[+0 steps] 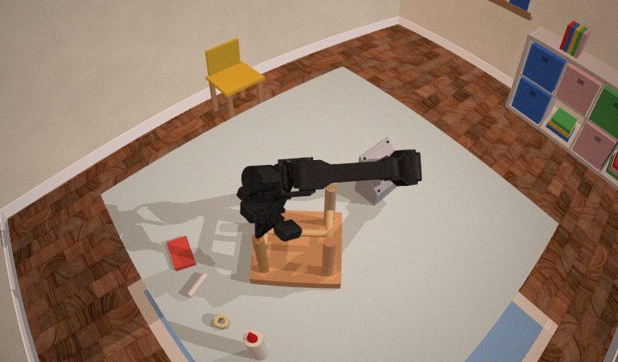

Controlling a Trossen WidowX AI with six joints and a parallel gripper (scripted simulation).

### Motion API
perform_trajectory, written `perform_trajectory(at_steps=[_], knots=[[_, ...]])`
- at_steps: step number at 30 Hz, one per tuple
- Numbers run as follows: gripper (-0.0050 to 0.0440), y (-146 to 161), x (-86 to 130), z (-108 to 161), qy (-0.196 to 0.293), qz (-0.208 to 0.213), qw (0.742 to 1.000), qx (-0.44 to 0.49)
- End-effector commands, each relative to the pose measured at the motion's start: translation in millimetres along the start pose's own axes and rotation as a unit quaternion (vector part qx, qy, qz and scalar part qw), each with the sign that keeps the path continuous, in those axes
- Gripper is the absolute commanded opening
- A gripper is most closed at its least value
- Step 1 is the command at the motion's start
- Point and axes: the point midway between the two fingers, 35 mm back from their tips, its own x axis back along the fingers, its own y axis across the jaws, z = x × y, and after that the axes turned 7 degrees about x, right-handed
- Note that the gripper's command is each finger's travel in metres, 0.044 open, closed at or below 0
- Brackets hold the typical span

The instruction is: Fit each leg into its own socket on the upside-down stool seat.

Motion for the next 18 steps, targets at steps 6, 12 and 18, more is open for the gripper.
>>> perform_trajectory(at_steps=[6, 12, 18], knots=[[0.0, 1.6, -9.3, 6.2, 0.011, 0.001, 1.0, -0.002], [0.0, 1.6, -9.8, 6.6, 0.011, 0.001, 1.0, -0.002], [0.0, 1.7, -10.5, 7.0, 0.011, 0.001, 1.0, -0.002]])
